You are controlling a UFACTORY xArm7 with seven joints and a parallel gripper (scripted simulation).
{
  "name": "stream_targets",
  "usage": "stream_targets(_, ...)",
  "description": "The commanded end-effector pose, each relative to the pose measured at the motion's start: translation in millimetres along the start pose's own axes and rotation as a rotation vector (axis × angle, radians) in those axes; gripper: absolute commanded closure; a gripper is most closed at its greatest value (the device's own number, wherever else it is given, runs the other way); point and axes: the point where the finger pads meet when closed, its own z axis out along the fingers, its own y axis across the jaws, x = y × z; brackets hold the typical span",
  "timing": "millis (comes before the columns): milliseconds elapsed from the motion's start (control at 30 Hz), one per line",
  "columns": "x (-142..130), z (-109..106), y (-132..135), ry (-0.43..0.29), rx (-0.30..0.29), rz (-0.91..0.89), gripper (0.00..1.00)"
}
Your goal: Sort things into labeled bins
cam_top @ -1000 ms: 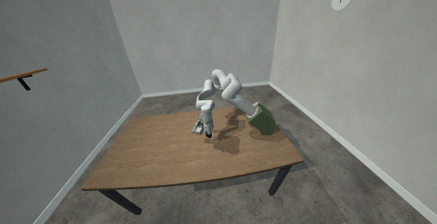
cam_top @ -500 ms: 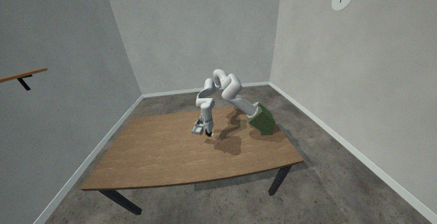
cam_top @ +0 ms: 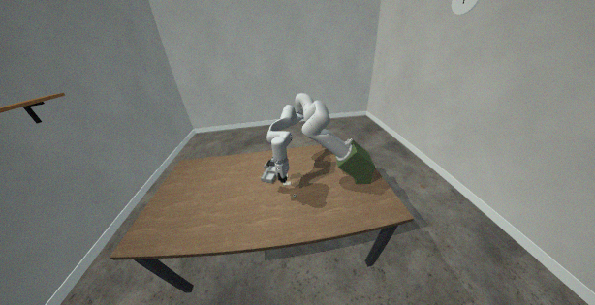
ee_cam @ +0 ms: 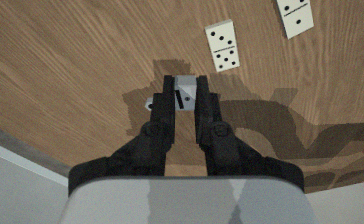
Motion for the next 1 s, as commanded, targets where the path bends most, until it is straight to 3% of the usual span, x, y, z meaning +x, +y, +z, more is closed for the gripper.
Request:
stream_targets(0, 17.3, -1.1, 17.9, -0.002, 0.006, -0.002, 1.0)
stream_targets(633, 79.9, -0.6, 82.9, -0.001, 0.006, -0.002, 1.0)
stream_targets(967, 121.7, -0.4, 126.2, -0.002, 0.006, 0.411, 1.0)
